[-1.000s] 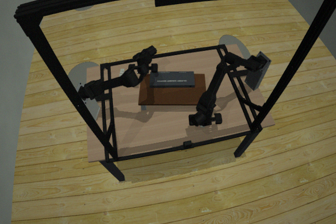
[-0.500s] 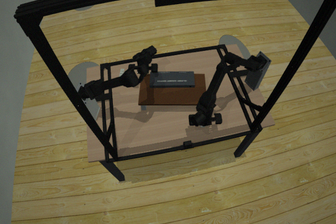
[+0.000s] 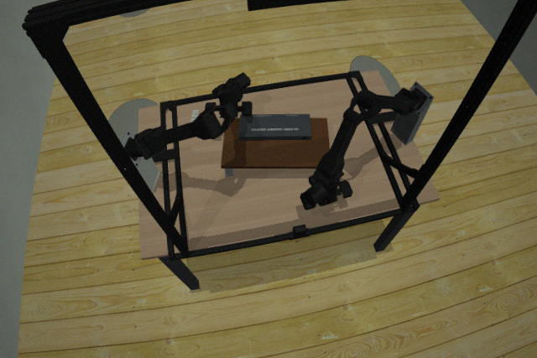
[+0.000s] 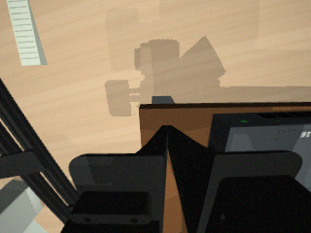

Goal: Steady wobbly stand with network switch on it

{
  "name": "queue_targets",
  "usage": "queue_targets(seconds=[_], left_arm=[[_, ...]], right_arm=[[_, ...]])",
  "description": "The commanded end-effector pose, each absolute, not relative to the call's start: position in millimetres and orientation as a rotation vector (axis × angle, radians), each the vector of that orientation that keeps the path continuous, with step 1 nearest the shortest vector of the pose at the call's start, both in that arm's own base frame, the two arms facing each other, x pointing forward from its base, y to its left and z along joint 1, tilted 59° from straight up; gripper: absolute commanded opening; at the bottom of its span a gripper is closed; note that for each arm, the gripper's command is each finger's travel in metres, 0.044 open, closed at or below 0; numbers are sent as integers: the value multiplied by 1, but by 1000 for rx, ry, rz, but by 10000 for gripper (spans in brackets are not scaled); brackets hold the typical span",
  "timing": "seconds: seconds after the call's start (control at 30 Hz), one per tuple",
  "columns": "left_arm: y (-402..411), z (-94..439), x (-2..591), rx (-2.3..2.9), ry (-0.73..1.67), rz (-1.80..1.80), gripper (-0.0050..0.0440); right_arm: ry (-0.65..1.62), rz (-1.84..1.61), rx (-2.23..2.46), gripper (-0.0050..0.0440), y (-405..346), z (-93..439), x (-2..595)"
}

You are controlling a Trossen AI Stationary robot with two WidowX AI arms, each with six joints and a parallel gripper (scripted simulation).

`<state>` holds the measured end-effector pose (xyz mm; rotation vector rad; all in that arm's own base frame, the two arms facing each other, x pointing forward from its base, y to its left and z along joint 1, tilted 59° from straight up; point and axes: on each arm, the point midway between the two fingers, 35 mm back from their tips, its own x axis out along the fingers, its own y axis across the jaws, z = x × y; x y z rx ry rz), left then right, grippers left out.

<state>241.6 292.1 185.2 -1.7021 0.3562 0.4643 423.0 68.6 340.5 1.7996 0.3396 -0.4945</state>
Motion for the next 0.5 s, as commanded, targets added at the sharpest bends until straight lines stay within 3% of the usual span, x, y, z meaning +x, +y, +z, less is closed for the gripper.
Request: queue_targets(seconds=[0.0,0.47], left_arm=[[292,178,247,-1697,376,474,0],[292,178,247,-1697,376,474,0]], right_arm=[[395,-423,1530,0,70,325,443],[495,-235,759,0,70,325,443]])
